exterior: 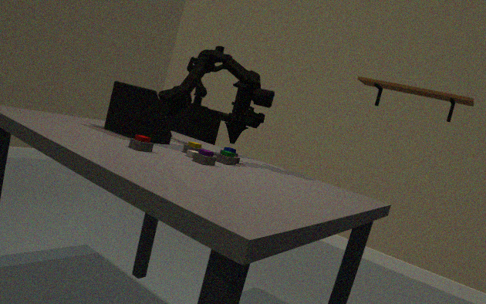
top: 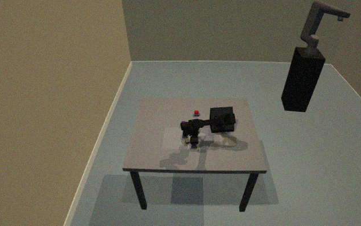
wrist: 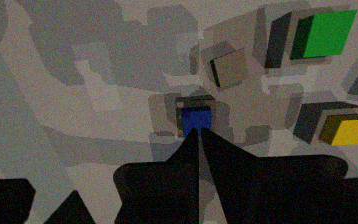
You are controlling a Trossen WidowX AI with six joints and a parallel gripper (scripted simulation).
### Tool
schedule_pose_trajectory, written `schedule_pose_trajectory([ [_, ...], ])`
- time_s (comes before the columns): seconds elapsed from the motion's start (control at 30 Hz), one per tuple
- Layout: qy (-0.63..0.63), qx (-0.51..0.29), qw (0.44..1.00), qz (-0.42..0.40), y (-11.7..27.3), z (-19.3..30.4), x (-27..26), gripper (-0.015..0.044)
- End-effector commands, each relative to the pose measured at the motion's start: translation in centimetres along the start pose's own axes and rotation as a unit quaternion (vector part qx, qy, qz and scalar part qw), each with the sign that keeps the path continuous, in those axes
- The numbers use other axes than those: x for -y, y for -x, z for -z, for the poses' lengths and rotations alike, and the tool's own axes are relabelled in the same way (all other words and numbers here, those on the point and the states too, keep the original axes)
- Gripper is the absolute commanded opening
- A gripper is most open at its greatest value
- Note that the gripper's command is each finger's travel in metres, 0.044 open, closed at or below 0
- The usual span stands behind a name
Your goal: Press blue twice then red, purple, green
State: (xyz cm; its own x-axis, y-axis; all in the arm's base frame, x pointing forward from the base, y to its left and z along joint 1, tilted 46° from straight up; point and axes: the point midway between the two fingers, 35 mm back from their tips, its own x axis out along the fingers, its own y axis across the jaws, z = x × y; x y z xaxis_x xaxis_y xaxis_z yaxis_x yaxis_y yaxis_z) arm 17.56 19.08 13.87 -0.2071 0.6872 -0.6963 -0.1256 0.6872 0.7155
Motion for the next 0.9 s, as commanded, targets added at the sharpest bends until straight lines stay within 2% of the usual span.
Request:
schedule_pose_trajectory([
  [0.0,-0.002,-0.002,1.0,0.001,-0.8,0.1,0.1,0.002],
  [0.43,-0.002,-0.002,1.0,-0.001,-2.7,0.2,0.0,0.002],
  [0.87,-0.002,-0.002,1.0,-0.001,-2.8,0.2,0.0,0.002],
])
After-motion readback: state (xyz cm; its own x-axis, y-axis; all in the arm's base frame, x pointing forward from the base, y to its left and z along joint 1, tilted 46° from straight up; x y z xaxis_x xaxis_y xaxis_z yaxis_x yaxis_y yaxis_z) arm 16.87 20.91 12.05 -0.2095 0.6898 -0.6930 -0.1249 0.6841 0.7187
